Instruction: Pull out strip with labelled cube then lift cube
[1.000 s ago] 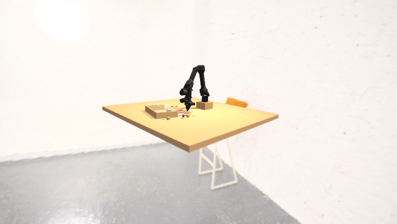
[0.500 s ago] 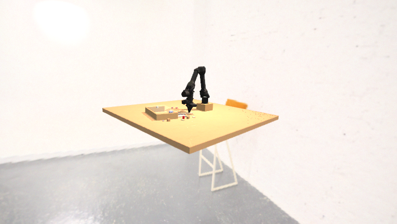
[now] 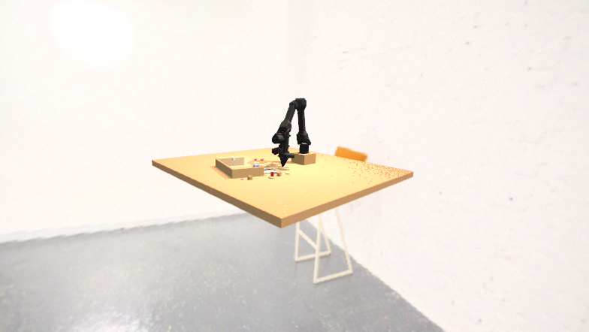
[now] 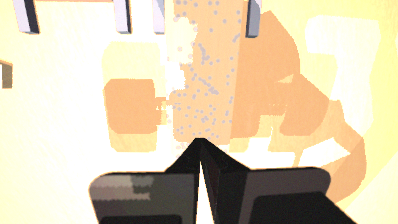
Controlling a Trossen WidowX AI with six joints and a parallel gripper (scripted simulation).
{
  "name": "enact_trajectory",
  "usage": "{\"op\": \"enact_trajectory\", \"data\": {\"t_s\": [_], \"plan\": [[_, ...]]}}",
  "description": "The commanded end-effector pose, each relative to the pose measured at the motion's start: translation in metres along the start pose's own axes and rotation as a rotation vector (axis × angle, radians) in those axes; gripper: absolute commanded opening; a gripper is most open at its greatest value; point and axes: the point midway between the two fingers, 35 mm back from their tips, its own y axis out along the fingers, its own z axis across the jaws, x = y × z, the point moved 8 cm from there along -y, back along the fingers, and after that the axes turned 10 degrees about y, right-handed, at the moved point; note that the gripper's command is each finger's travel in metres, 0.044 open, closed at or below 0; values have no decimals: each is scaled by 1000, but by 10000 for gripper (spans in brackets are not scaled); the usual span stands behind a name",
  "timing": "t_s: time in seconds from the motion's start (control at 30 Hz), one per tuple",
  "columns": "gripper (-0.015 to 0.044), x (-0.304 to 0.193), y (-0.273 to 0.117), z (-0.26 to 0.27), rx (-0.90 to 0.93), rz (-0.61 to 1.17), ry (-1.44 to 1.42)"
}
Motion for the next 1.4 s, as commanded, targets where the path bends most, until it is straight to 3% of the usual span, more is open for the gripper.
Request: {"op": "enact_trajectory", "data": {"t_s": [0.0, 1.37], "plan": [[0, -14, 6, -5, -18, 33, -3], [0, -31, 5, -8, -18, 34, -3]]}}
